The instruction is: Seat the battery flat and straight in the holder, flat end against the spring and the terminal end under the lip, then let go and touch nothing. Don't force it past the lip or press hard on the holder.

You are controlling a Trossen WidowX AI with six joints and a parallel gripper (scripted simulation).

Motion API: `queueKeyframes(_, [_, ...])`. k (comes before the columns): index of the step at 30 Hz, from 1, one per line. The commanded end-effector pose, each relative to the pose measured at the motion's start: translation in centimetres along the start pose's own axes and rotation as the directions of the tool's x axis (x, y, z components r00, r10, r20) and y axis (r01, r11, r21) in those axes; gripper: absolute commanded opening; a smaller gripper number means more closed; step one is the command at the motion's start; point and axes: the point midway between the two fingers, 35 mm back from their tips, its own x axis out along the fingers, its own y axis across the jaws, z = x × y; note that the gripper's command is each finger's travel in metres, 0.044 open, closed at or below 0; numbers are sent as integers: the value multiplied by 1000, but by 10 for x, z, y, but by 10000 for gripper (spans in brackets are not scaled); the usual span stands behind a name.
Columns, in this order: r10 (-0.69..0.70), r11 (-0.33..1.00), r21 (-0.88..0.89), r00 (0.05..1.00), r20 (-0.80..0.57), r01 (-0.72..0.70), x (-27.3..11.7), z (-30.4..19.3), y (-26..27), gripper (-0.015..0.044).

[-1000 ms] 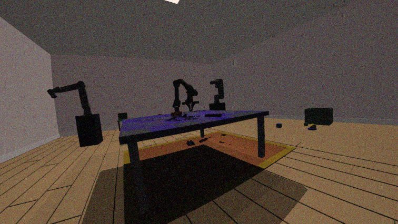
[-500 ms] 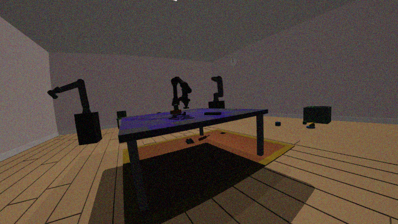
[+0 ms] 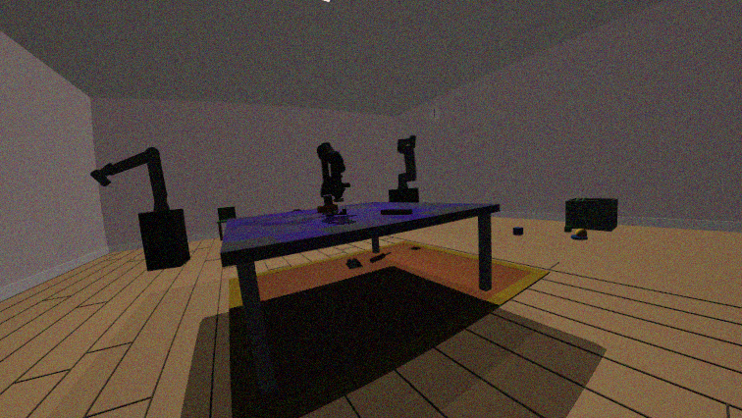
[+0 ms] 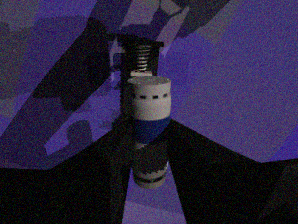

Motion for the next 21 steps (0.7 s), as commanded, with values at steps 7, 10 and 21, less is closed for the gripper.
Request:
queueKeyframes(7, [1,997,82,999,-40,2,2,0,4,68])
queueKeyframes(10, [3,997,81,997,-79,4,9,-1,5,68])
queueKeyframes(21, [12,998,67,975,-221,2,32,-5,5,68])
